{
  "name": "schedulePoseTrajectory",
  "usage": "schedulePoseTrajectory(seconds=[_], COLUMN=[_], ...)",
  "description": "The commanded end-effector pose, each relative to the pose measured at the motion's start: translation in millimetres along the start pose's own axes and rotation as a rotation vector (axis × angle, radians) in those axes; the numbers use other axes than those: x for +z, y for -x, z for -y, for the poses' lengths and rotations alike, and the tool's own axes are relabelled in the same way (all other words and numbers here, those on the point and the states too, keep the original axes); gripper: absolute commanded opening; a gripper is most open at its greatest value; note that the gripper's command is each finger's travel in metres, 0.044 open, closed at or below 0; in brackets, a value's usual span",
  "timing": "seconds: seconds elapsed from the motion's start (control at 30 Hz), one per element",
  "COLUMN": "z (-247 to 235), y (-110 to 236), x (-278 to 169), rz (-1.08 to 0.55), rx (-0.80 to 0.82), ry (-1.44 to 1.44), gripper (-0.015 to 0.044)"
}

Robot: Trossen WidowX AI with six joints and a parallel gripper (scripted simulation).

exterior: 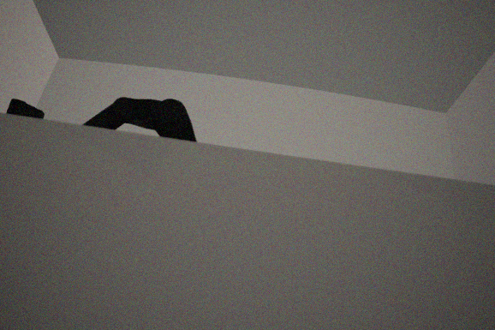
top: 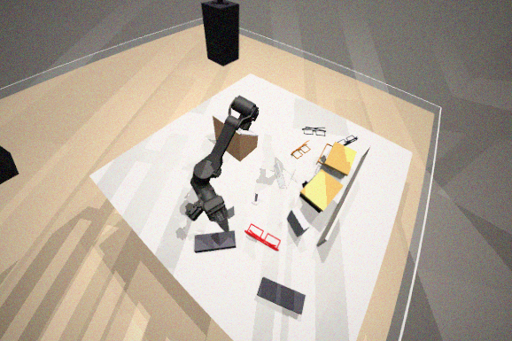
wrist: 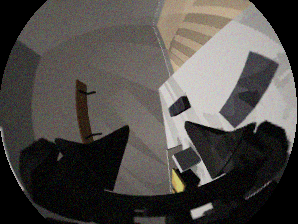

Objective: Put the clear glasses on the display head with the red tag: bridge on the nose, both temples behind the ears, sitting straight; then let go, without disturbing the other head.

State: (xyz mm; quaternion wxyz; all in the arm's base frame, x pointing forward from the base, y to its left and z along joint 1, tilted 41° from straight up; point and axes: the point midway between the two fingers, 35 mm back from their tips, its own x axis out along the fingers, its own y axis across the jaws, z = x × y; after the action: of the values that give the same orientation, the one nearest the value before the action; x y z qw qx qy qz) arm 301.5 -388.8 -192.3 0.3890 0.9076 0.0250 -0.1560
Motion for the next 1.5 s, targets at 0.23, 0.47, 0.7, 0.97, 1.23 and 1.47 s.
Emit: schedulePoseTrajectory(seconds=[0.23, 0.47, 0.7, 0.97, 1.23, 1.47], z=[0.0, 12.4, 48.8, 97.2, 143.2, 161.4], y=[0.0, -35.2, -45.3, -12.2, 57.7, 103.2], x=[0.0, -70.1, -171.7, -273.7, -361.7, -389.1], rz=[0.0, -0.042, -0.154, -0.341, -0.602, -0.767], rx=[0.0, -0.217, -0.506, -0.796, -1.068, -1.202], ry=[0.0, 0.156, 0.382, 0.624, 0.861, 0.977], gripper=[0.044, 0.0256, 0.02, 0.02, 0.02, 0.02])
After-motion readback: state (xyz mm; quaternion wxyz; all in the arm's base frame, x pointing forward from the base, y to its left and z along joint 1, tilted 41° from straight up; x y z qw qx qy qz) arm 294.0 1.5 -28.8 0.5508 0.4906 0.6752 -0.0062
